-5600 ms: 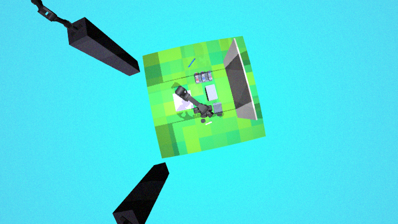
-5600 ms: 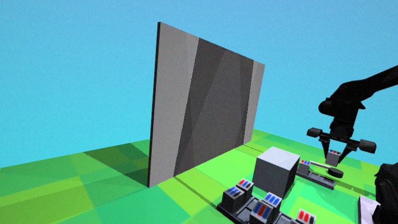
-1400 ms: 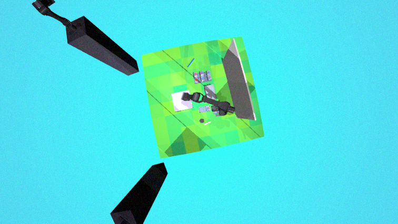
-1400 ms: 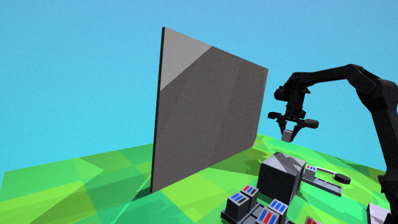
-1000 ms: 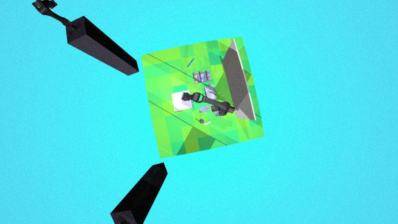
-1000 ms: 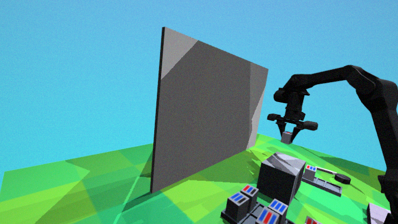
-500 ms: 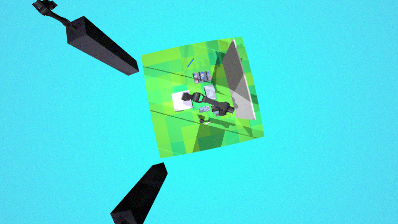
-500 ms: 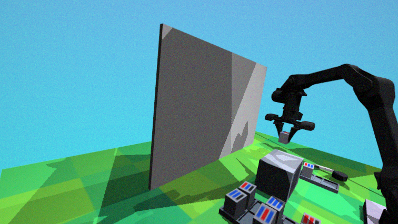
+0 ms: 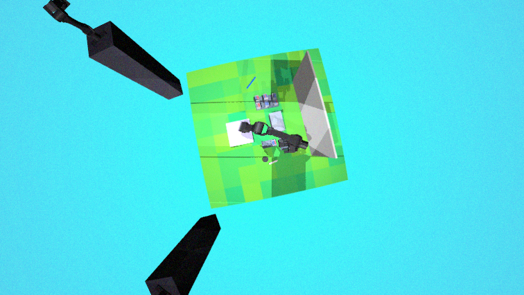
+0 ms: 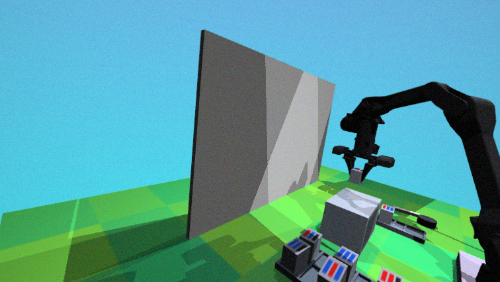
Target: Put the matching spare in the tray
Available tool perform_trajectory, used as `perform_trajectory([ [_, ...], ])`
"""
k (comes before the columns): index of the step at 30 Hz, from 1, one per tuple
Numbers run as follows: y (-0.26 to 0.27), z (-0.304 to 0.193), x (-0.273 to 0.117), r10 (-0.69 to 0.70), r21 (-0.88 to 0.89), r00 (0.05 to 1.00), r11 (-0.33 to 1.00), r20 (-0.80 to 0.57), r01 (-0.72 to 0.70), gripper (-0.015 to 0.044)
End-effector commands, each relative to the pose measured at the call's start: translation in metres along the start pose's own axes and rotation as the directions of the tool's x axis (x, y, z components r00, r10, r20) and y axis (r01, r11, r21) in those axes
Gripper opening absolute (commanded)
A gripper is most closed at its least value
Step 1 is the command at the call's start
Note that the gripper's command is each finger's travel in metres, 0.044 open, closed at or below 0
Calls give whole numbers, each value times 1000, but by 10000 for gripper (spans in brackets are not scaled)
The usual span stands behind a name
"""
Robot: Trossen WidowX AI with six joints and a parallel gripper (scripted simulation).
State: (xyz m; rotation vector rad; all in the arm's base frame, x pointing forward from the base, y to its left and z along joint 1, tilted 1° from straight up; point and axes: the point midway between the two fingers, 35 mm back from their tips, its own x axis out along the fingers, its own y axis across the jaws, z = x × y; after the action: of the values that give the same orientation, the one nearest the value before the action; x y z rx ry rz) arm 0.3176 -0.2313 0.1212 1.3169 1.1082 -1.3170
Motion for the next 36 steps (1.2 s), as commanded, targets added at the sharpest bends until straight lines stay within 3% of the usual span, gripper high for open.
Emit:
perform_trajectory([
  [1, 0, -1, 4, -2, 4, 1000, 1000, -4, 2, 0],
  [36, -1, -1, 28, -2, 4, 1000, 1000, -4, 2, 0],
])
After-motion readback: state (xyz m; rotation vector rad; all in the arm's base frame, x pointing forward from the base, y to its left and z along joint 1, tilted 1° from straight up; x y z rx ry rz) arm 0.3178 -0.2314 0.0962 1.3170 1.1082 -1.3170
